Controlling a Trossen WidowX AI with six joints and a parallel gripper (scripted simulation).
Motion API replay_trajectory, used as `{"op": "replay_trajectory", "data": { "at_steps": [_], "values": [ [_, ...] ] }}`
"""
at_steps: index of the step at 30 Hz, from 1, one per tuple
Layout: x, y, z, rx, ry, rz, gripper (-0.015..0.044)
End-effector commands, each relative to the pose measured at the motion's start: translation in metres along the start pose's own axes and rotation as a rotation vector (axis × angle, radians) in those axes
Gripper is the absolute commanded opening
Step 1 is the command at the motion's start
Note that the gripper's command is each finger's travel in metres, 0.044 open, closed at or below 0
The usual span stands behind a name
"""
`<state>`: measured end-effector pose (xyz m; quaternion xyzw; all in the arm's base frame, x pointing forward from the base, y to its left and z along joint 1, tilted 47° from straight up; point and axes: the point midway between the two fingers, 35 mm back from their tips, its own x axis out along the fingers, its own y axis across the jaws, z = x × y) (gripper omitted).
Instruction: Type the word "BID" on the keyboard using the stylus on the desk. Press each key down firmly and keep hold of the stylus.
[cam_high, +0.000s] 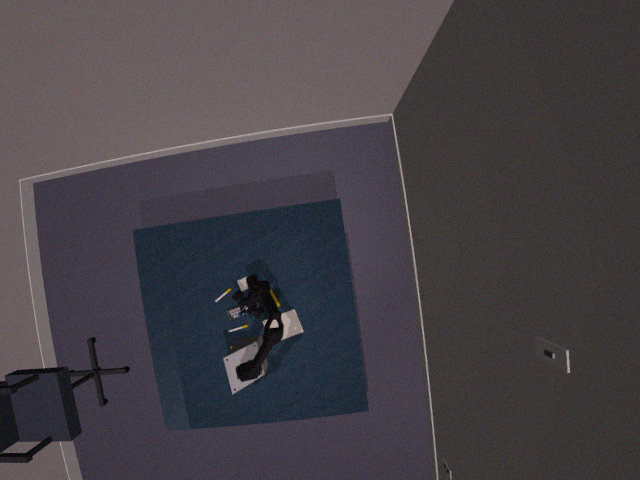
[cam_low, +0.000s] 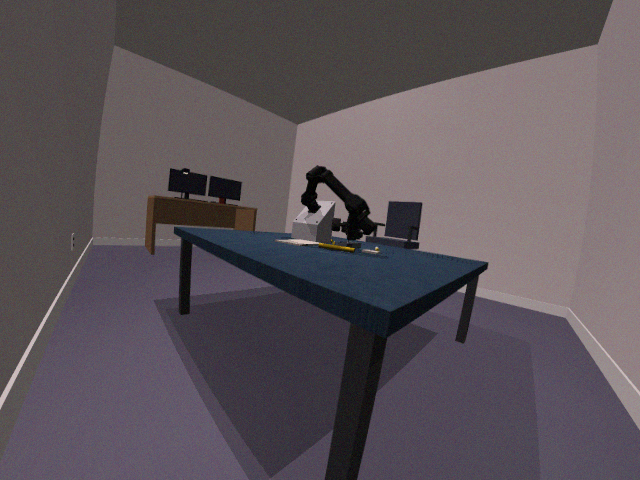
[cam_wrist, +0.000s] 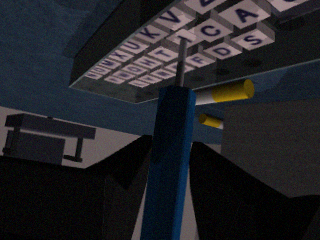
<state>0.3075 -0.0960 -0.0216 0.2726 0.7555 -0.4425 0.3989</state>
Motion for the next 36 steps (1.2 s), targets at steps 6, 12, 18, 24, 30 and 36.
{"op": "replay_trajectory", "data": {
  "at_steps": [6, 12, 18, 24, 30, 36],
  "values": [
    [-0.008, 0.0, -0.014, -0.001, -0.002, -0.001, 0.0081],
    [-0.017, -0.001, -0.032, -0.002, -0.001, -0.001, 0.0081],
    [-0.018, 0.001, -0.03, -0.012, -0.014, 0.004, 0.0071],
    [-0.018, -0.001, -0.031, -0.011, -0.013, 0.004, 0.0],
    [-0.018, -0.018, -0.034, -0.003, -0.002, 0.0, 0.0],
    [-0.016, -0.02, -0.032, -0.002, -0.001, -0.001, 0.0]
  ]
}}
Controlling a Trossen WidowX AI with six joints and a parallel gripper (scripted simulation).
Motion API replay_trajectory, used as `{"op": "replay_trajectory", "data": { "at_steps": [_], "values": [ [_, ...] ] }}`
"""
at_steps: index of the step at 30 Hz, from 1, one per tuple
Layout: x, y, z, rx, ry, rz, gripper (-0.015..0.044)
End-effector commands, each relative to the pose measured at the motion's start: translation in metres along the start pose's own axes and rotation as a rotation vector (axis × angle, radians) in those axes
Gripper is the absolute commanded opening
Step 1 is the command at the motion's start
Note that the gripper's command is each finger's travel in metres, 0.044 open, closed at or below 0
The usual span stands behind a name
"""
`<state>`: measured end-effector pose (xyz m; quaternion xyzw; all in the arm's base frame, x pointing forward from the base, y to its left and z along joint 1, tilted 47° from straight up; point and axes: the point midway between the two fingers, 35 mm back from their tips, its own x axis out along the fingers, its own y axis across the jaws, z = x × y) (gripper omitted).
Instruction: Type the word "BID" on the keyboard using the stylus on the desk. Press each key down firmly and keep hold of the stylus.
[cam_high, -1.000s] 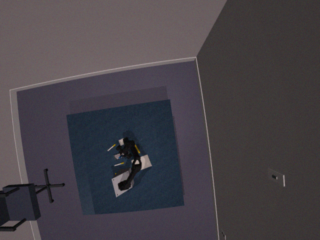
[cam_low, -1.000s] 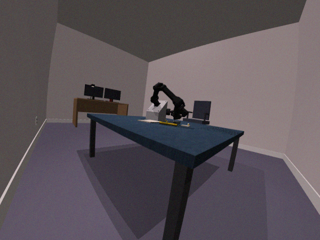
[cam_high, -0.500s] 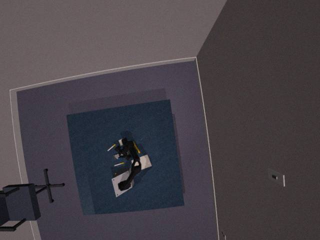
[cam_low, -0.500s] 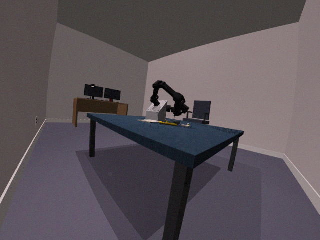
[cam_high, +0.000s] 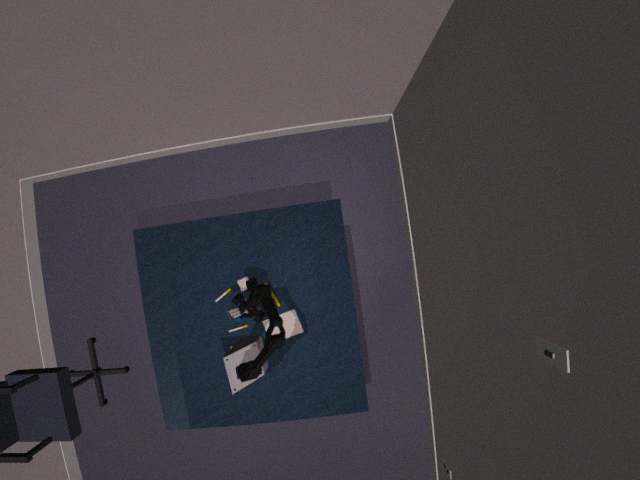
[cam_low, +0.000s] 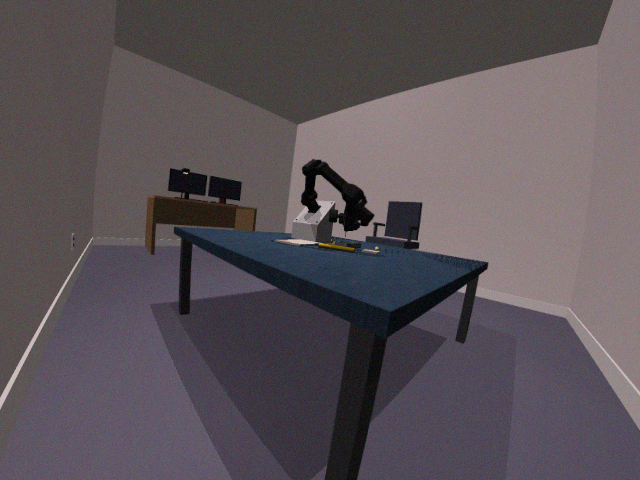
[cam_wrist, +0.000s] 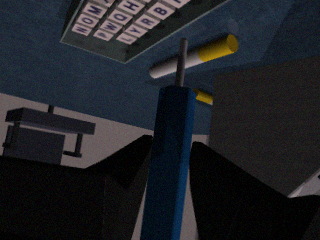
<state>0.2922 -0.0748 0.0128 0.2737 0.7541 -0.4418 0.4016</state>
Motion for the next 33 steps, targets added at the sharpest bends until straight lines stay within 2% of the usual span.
{"op": "replay_trajectory", "data": {
  "at_steps": [1, 10, 13, 33],
  "values": [
    [0.005, -0.003, 0.005, -0.001, 0.003, -0.006, 0.0],
    [0.012, -0.003, 0.017, -0.001, 0.003, -0.007, 0.0],
    [0.012, -0.003, 0.019, -0.001, 0.003, -0.007, 0.0079],
    [0.016, -0.003, 0.026, -0.001, 0.003, -0.007, 0.0081]
  ]
}}
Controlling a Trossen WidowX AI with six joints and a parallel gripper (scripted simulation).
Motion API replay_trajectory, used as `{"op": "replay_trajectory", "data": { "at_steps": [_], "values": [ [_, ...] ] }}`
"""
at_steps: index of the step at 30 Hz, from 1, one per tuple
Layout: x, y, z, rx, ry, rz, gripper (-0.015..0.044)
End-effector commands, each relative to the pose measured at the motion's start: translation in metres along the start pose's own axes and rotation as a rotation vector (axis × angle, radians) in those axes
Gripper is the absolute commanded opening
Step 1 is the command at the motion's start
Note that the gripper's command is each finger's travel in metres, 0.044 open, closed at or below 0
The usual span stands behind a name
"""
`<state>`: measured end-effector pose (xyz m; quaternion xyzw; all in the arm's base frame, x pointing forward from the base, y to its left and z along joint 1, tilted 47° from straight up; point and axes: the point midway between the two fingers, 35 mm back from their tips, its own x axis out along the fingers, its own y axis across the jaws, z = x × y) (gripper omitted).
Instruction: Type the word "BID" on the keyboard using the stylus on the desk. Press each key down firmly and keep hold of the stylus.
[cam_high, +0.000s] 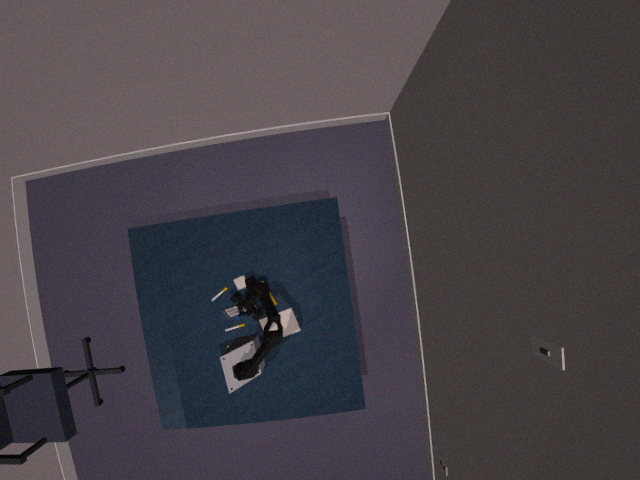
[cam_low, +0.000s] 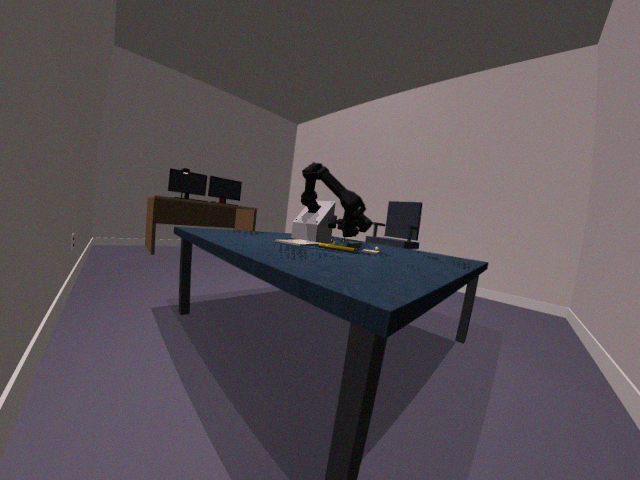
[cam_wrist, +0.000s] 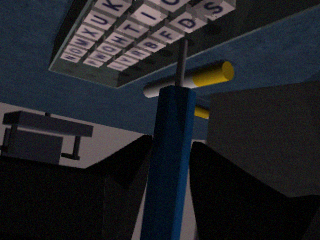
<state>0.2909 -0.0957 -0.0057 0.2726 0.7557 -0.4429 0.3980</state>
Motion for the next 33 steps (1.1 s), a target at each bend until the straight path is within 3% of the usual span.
{"op": "replay_trajectory", "data": {
  "at_steps": [1, 33],
  "values": [
    [0.001, 0.0, 0.003, -0.002, -0.002, 0.0, 0.0081],
    [0.007, 0.0, 0.013, -0.002, -0.003, -0.001, 0.0081]
  ]
}}
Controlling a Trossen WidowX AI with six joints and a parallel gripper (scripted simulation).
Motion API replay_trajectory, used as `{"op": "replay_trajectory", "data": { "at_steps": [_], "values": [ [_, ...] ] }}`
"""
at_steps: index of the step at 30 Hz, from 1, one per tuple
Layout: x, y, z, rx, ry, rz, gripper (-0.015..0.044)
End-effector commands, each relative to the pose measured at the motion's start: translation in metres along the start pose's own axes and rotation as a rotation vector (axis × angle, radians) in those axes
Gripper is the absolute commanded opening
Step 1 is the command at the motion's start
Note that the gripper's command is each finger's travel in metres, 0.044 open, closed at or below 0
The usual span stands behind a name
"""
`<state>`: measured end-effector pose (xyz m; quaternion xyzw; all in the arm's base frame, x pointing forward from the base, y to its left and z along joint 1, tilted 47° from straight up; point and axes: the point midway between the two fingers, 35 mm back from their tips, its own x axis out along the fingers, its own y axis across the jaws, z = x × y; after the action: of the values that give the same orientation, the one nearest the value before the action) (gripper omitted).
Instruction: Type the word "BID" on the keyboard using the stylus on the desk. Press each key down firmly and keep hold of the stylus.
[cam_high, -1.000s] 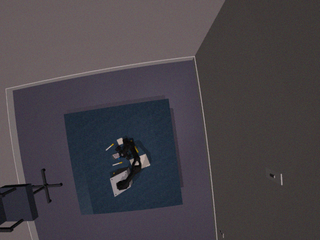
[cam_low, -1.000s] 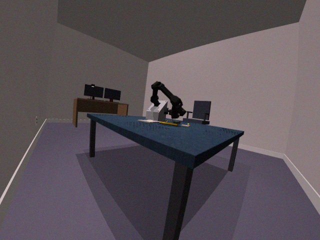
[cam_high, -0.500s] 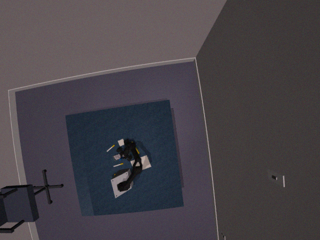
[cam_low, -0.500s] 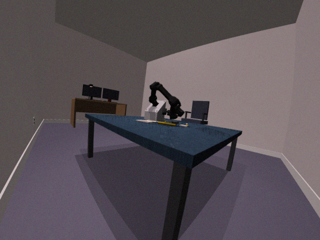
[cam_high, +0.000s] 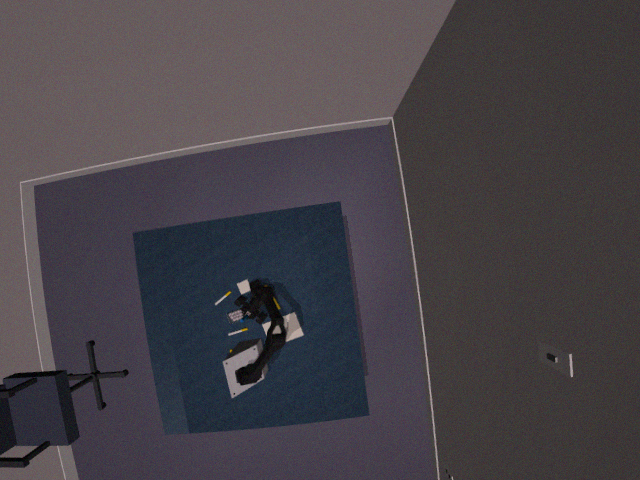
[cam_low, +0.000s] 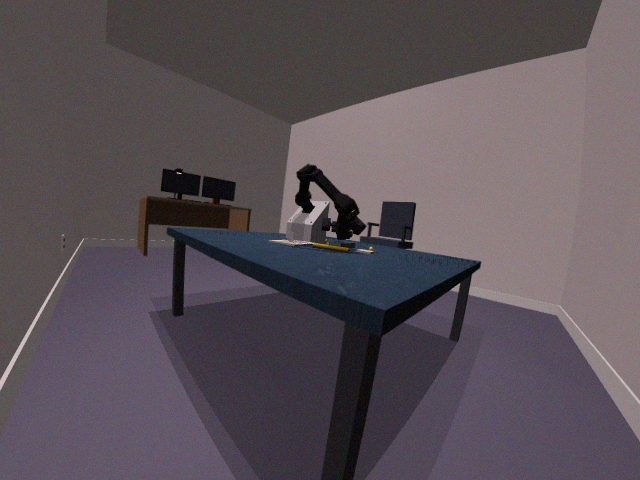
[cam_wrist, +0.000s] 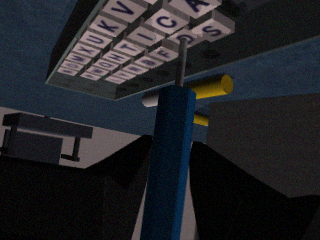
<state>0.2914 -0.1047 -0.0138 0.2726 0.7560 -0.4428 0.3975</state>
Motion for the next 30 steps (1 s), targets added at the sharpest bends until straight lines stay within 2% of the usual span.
{"op": "replay_trajectory", "data": {
  "at_steps": [1, 10, 17, 30],
  "values": [
    [0.0, 0.0, 0.002, -0.002, -0.004, 0.0, 0.0081],
    [-0.002, 0.0, -0.002, -0.002, -0.004, 0.0, 0.0081],
    [-0.017, -0.001, -0.031, -0.002, -0.002, 0.0, 0.0081],
    [-0.019, 0.001, -0.03, -0.012, -0.016, 0.005, 0.0081]
  ]
}}
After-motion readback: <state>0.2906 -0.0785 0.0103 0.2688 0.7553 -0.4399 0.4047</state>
